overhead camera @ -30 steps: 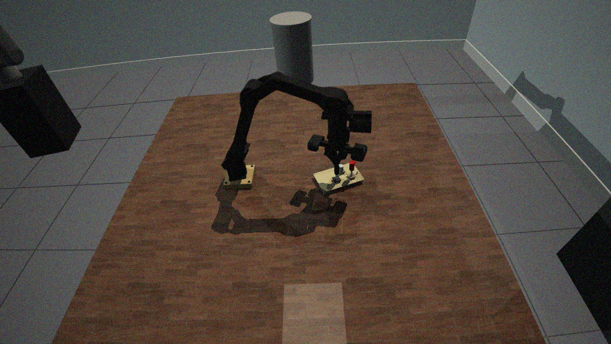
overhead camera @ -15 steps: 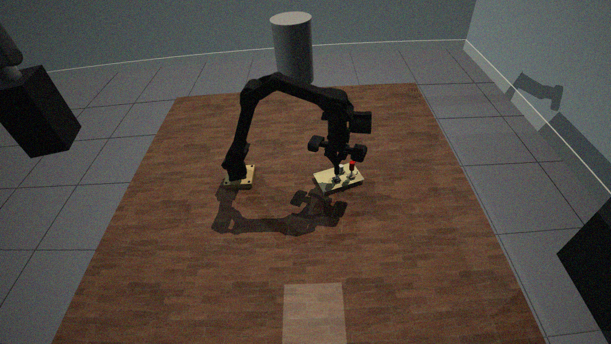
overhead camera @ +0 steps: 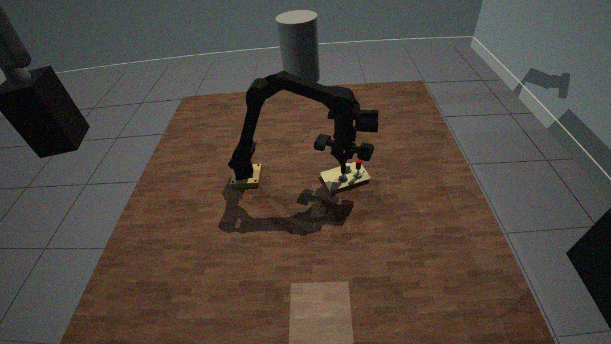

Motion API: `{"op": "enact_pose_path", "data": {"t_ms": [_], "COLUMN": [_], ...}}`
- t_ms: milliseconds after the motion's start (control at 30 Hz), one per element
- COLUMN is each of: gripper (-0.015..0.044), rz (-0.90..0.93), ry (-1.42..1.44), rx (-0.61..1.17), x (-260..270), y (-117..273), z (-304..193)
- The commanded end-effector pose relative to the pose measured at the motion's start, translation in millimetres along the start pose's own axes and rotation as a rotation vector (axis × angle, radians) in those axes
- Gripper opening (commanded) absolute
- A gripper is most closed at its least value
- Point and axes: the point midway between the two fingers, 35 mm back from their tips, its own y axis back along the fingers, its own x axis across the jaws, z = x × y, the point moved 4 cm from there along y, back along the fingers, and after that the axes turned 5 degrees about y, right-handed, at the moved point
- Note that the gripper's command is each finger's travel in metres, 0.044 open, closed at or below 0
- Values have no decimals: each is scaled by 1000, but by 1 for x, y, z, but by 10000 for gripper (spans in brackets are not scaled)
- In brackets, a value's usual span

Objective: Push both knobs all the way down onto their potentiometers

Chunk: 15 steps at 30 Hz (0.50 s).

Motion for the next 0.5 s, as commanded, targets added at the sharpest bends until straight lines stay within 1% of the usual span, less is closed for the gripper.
{"op": "enact_pose_path", "data": {"t_ms": [0, 467], "gripper": [0, 0], "rz": [2, 2], "ry": [-3, -3], "rx": [-4, -4], "x": [0, 0], "y": [-3, -9], "z": [1, 1]}}
